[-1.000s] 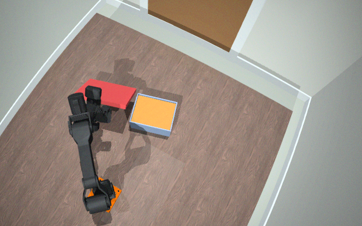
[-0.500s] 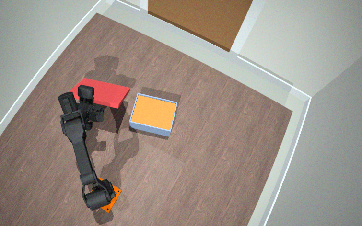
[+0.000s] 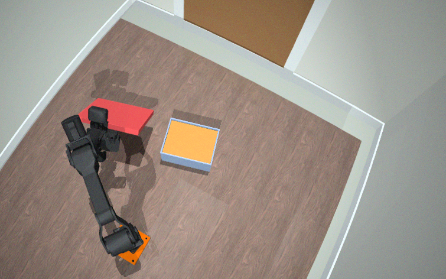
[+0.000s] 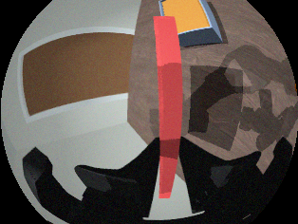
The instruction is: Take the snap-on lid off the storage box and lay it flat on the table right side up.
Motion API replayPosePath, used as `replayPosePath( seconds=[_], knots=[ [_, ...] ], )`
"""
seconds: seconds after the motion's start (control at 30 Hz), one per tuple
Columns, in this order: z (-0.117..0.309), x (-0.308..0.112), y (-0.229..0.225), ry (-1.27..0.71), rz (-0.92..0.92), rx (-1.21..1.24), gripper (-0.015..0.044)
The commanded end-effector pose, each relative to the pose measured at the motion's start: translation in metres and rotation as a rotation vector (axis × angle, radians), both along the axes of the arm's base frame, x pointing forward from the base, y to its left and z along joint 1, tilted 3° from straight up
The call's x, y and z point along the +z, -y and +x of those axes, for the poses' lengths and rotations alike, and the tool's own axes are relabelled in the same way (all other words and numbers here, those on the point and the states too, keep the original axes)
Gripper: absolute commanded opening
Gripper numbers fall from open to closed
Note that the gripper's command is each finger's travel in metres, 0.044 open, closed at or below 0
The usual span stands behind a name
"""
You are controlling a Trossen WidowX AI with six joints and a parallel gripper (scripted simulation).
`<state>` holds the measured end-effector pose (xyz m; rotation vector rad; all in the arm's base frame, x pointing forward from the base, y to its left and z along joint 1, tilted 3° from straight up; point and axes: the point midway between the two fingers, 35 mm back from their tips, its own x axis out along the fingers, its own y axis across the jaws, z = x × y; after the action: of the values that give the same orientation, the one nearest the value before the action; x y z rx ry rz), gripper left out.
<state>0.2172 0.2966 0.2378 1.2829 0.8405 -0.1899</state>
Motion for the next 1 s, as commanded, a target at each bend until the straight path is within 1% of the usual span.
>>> replayPosePath(
  seconds=[0.0,0.43,0.7,0.97],
  knots=[
    [-0.003,0.006,-0.008,0.011,0.016,-0.007,0.0000],
    [-0.017,0.005,-0.029,0.009,0.018,-0.007,0.0000],
    [-0.017,0.005,-0.029,0.009,0.018,-0.007,0.0000],
    [-0.018,-0.005,-0.028,0.009,0.017,-0.007,0.0000]
  ],
)
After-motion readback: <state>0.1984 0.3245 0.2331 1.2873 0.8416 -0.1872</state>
